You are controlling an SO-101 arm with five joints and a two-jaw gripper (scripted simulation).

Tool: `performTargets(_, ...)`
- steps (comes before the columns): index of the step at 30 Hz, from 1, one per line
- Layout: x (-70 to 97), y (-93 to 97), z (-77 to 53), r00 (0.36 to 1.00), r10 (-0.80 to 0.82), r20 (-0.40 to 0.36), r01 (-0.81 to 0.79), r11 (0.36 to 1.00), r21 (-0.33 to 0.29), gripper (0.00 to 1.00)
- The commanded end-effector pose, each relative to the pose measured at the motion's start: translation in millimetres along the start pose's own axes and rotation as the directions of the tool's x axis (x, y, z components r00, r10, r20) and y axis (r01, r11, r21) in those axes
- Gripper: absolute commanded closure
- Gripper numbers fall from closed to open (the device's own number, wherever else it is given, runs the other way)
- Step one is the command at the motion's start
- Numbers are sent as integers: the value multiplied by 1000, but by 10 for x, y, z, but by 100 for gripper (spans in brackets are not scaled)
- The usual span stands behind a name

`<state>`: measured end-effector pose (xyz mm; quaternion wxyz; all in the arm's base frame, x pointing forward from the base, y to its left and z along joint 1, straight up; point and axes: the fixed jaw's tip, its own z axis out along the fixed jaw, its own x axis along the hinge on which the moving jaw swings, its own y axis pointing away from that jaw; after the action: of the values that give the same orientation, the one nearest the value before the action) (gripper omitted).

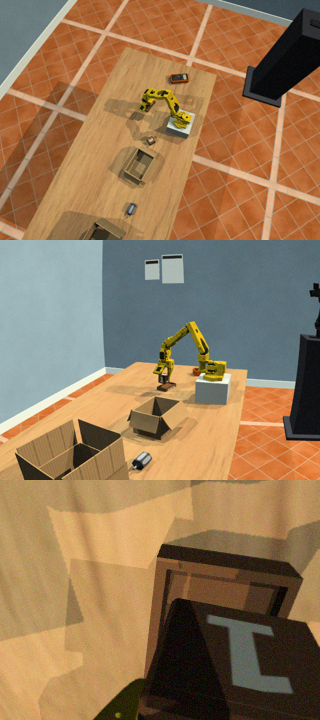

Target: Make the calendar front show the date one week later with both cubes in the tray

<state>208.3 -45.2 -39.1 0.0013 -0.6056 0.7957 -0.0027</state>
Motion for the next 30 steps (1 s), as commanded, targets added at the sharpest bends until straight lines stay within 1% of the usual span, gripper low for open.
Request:
performTargets(1,17,37,36,1000,1,1,-1,1000,-15,100)
performTargets(10,17,38,88,1000,1,1,-1,1000,-15,100)
performTargets(19,17,39,99,1000,1,1,-1,1000,-15,100)
performTargets(30,17,39,156,1000,1,1,-1,1000,-15,100)
